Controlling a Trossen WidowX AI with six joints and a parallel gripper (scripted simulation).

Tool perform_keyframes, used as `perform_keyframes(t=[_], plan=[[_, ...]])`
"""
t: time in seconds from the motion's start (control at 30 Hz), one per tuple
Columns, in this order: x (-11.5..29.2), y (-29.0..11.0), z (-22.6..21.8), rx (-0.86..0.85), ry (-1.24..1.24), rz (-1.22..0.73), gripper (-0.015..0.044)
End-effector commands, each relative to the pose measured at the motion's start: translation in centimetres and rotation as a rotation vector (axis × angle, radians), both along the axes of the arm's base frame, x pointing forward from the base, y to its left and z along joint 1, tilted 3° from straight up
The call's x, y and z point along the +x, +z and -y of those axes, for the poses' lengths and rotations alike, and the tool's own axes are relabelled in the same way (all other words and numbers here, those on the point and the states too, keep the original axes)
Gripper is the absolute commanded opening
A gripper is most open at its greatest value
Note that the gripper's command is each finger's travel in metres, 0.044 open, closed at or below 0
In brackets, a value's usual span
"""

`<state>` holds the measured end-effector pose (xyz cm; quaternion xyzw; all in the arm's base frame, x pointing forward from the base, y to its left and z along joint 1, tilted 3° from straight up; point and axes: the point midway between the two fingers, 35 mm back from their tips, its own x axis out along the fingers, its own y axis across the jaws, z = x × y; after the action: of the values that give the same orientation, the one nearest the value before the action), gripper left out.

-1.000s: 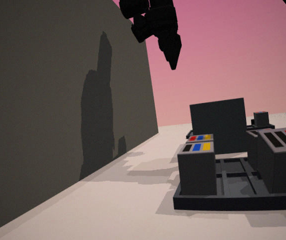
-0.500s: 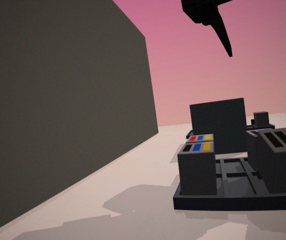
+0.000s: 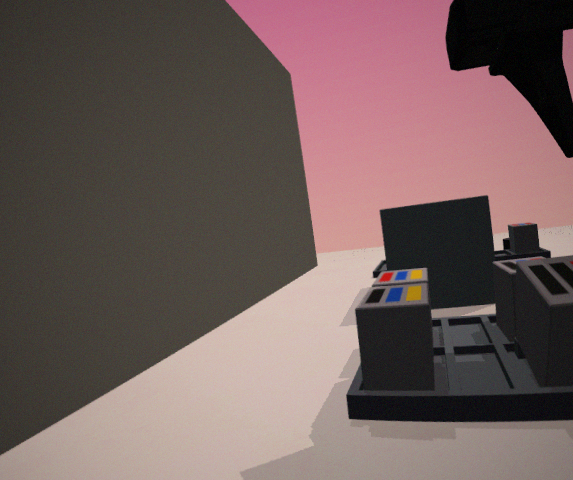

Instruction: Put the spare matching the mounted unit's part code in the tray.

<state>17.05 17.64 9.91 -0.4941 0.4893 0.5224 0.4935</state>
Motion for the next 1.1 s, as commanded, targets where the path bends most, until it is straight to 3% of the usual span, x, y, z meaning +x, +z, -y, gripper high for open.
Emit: perform_keyframes(t=[0.0, 1.07], plan=[[-0.6, -1.7, 0.3, -0.004, 0.006, -0.009, 0.0300], [-0.6, -5.9, 0.2, -0.004, 0.006, -0.009, 0.0300]])
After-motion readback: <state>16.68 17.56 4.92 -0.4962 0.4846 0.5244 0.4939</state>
